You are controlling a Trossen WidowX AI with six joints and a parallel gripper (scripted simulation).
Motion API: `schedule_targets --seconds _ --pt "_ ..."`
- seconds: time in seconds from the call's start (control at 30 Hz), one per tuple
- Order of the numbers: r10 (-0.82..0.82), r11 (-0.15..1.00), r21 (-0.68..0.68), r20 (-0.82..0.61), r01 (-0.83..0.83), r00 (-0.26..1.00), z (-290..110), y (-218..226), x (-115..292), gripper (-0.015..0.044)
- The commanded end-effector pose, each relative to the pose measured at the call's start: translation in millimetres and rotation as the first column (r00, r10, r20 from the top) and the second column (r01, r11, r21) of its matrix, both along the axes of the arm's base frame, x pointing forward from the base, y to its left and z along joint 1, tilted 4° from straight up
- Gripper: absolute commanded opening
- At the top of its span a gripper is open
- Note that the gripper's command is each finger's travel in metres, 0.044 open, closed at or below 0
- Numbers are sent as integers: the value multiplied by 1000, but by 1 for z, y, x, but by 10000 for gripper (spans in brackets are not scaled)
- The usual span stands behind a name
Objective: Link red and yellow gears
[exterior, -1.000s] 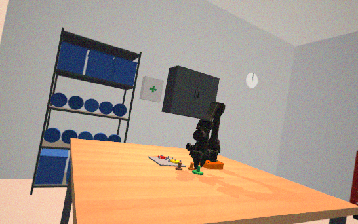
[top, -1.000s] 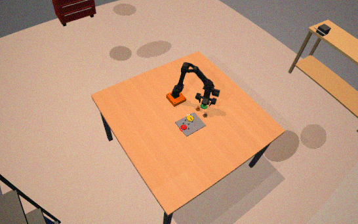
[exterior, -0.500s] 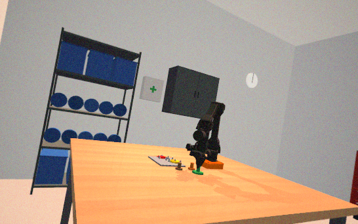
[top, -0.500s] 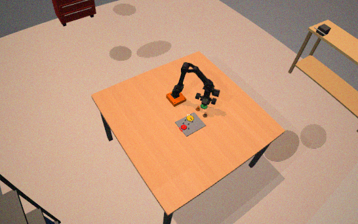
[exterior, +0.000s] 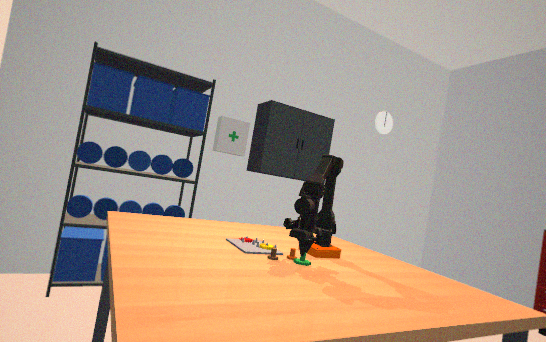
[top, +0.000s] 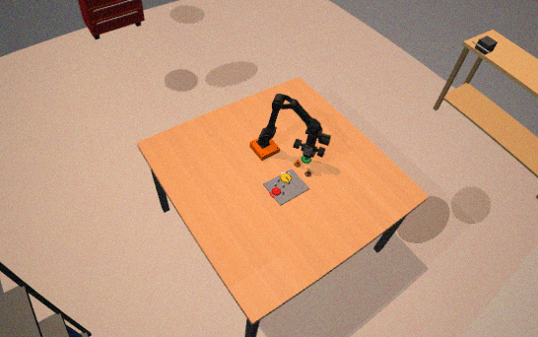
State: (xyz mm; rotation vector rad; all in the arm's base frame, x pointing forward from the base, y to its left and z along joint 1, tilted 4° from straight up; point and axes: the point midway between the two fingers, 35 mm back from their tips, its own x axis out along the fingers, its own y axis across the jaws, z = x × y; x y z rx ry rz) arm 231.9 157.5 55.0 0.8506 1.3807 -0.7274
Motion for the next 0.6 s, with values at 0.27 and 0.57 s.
schedule_targets --seconds 0.27,0.57 --pt "-2 1000 12 14 1 1000 33 2 5 0" --pt "4 1000 11 17 -4 1000 56 1 4 0"
